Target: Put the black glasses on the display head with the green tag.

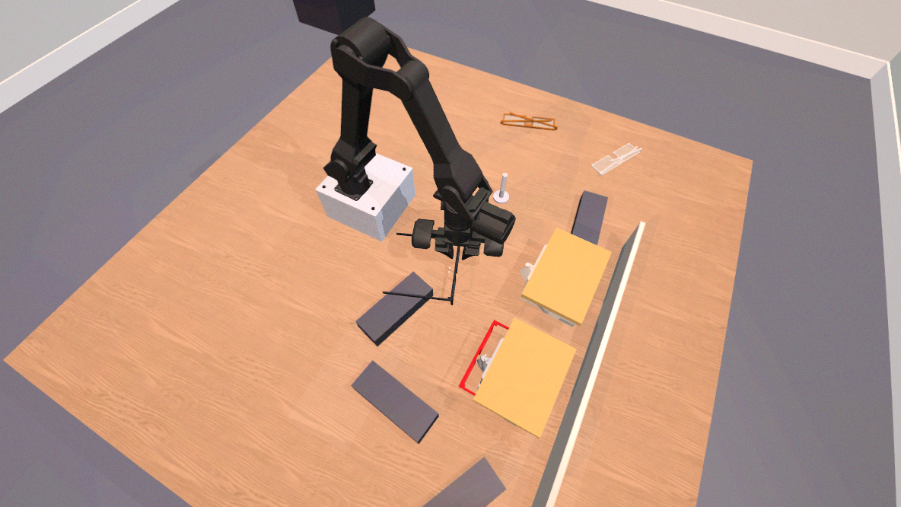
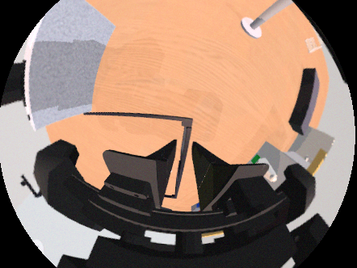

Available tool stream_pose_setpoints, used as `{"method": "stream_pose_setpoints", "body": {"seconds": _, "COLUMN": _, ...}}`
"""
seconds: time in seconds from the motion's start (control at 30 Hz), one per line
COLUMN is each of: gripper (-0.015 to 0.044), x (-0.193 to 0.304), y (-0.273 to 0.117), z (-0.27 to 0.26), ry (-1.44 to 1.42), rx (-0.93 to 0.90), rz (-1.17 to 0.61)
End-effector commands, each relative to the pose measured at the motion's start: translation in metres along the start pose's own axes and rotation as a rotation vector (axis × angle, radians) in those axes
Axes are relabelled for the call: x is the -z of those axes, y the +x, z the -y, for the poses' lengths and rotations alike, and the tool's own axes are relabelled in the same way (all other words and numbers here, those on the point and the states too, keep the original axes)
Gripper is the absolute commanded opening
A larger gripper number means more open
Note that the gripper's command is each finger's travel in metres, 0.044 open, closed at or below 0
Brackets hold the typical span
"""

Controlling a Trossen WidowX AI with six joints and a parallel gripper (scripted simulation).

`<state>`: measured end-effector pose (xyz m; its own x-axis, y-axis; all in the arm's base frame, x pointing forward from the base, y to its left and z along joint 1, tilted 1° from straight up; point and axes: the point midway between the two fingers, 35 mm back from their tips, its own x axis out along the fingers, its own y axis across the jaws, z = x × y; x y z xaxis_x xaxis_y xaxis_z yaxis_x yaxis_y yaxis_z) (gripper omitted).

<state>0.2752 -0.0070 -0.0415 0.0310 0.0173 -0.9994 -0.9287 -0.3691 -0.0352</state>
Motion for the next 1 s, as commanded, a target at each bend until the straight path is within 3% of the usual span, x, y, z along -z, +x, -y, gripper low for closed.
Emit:
{"method": "stream_pose_setpoints", "body": {"seconds": 0.0, "gripper": 0.0108, "x": 0.000, "y": 0.000, "z": 0.000, "ry": 0.000, "rx": 0.001, "rz": 0.000}}
{"method": "stream_pose_setpoints", "body": {"seconds": 0.97, "gripper": 0.0108, "x": -0.001, "y": -0.010, "z": -0.014, "ry": 0.003, "rx": -0.007, "rz": 0.005}}
